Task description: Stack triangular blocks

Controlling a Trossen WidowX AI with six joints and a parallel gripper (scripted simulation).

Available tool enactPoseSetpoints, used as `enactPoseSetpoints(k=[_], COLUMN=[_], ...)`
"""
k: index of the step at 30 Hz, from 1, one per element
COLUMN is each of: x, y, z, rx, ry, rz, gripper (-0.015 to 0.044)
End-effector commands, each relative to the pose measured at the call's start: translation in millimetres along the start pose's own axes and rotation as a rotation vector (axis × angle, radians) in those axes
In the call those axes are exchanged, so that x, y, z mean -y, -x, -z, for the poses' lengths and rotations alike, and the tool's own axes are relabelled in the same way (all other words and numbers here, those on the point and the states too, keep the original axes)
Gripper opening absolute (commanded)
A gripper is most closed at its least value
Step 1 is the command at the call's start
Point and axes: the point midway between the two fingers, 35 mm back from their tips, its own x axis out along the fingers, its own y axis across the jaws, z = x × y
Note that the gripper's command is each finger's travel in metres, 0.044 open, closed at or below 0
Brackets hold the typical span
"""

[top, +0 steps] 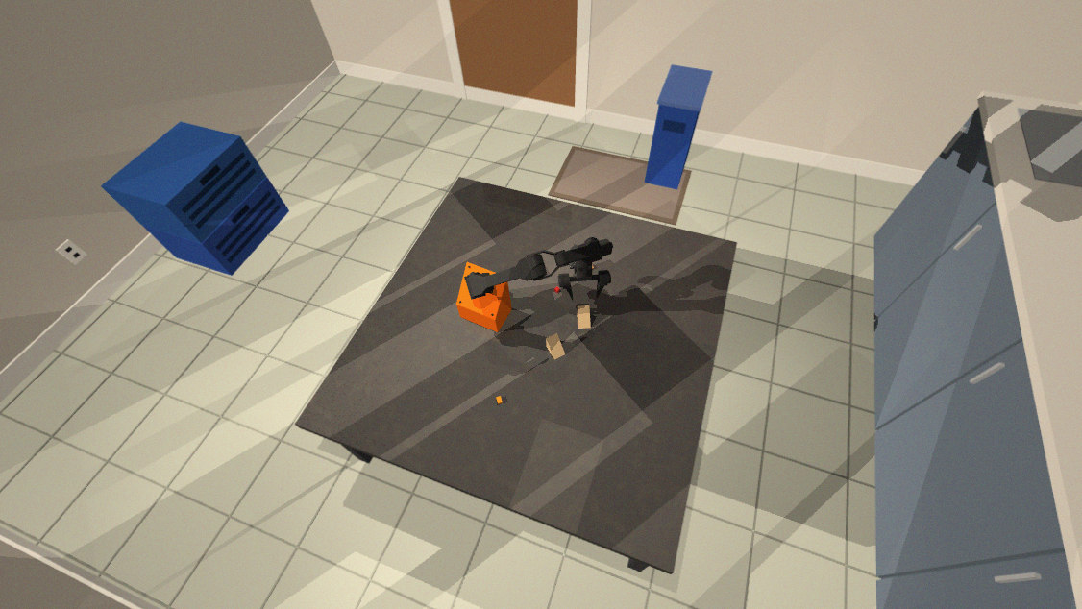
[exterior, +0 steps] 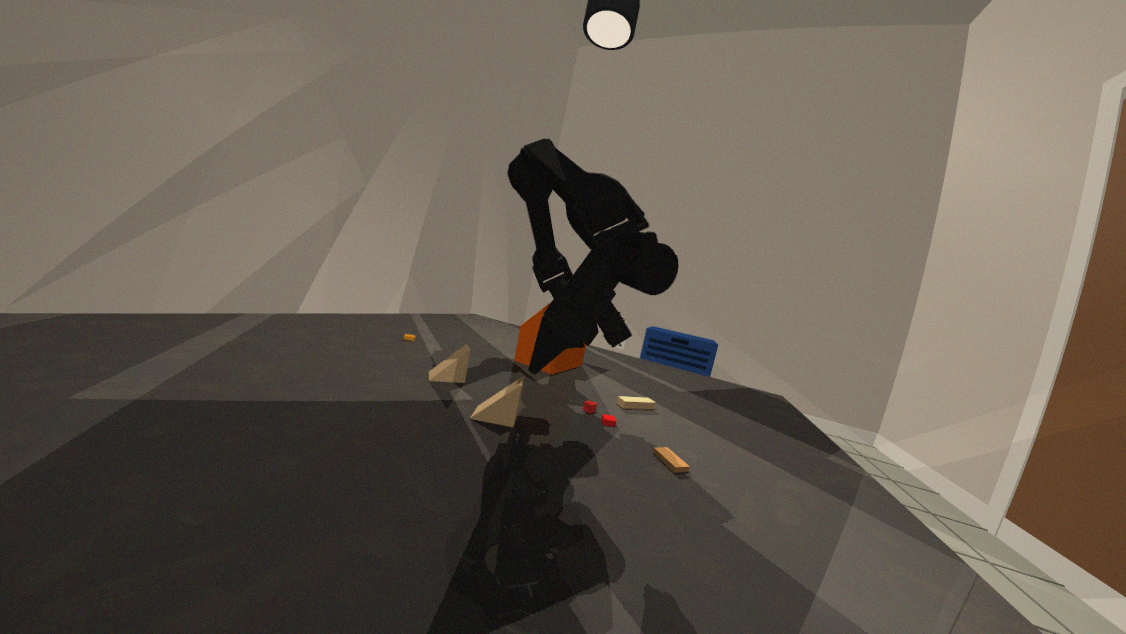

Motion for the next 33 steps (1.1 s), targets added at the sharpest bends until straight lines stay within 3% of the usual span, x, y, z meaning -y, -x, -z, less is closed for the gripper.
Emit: enactPoseSetpoints(k=[1, 33], x=[-1.1, -1.4], y=[-6.6, -59.5], z=[-1.1, -2.6], rx=[-0.003, -0.002], ry=[0.01, 0.012], rz=[0.0, 0.003], gripper=[0.044, 0.044])
